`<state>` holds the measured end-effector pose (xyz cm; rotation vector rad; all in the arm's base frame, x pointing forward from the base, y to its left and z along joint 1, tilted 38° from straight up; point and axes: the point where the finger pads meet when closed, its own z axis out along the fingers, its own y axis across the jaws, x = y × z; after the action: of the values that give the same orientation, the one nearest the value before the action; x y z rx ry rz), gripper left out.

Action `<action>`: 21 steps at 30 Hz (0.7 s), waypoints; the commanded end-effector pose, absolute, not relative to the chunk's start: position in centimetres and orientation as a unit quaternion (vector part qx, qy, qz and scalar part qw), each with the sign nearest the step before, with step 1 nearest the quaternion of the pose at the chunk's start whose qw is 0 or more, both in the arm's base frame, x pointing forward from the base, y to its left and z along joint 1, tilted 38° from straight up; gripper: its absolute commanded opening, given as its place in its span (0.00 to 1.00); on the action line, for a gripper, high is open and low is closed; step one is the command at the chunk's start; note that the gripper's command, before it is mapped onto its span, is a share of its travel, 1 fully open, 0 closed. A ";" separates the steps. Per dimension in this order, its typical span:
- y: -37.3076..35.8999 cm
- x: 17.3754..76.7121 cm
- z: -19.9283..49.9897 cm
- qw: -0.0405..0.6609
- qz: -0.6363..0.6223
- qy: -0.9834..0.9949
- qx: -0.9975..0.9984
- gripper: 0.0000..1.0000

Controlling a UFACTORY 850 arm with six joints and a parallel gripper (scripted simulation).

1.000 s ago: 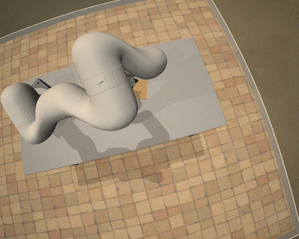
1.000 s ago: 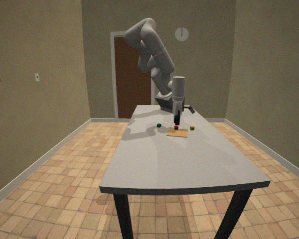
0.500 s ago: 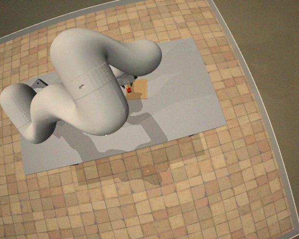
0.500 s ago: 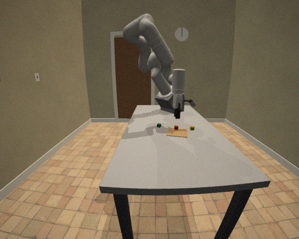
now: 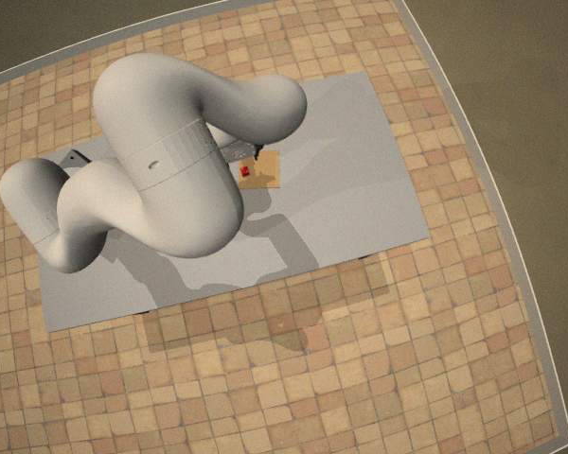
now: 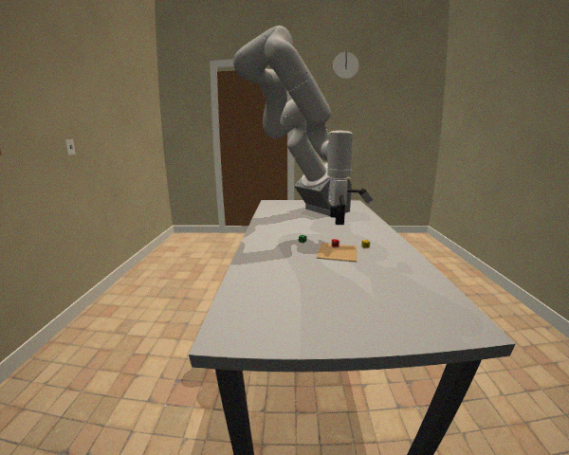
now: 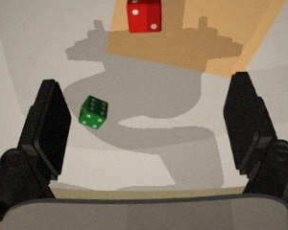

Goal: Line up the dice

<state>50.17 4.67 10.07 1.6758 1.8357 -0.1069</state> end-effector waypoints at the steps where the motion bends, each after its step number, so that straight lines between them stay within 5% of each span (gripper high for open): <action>1: 4.7 50.2 10.1 0.321 -0.040 0.699 0.638 1.00; 21: -1.3 48.3 11.6 0.307 -0.107 0.816 0.477 1.00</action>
<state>48.87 0.33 11.07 1.3865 2.0622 -0.2296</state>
